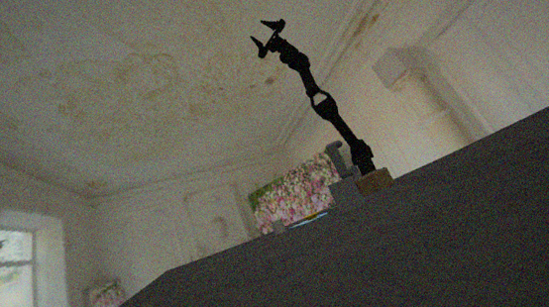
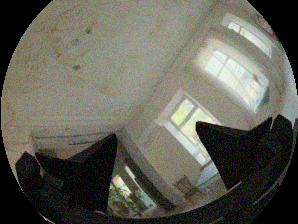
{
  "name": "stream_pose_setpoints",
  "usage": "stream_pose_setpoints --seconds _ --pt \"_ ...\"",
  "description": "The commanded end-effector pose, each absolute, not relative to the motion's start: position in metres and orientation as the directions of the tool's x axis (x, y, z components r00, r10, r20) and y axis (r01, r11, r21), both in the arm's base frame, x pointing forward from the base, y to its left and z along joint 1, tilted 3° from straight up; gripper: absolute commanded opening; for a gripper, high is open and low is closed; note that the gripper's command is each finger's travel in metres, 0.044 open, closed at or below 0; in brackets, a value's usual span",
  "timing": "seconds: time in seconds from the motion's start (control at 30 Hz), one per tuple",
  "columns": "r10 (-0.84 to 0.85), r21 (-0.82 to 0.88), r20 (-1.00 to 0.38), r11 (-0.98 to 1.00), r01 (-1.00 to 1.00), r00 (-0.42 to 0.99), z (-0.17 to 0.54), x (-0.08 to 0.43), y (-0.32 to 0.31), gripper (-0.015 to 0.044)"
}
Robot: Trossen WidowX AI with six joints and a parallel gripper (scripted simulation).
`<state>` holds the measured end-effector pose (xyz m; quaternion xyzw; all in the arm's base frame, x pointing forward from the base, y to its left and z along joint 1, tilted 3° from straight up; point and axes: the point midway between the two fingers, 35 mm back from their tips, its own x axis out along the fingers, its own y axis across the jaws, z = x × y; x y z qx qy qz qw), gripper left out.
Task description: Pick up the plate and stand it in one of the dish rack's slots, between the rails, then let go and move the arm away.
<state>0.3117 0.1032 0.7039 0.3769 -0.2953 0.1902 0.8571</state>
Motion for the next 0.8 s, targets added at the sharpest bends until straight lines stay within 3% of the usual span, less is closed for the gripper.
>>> stream_pose_setpoints --seconds 0.0,0.77 --pt "0.104 0.534 0.652 0.64 -0.552 0.751 0.705 0.311 0.103 0.04" --pt "0.095 0.43 0.895 0.079 -0.9 0.436 0.769 0.165 0.097 0.04"
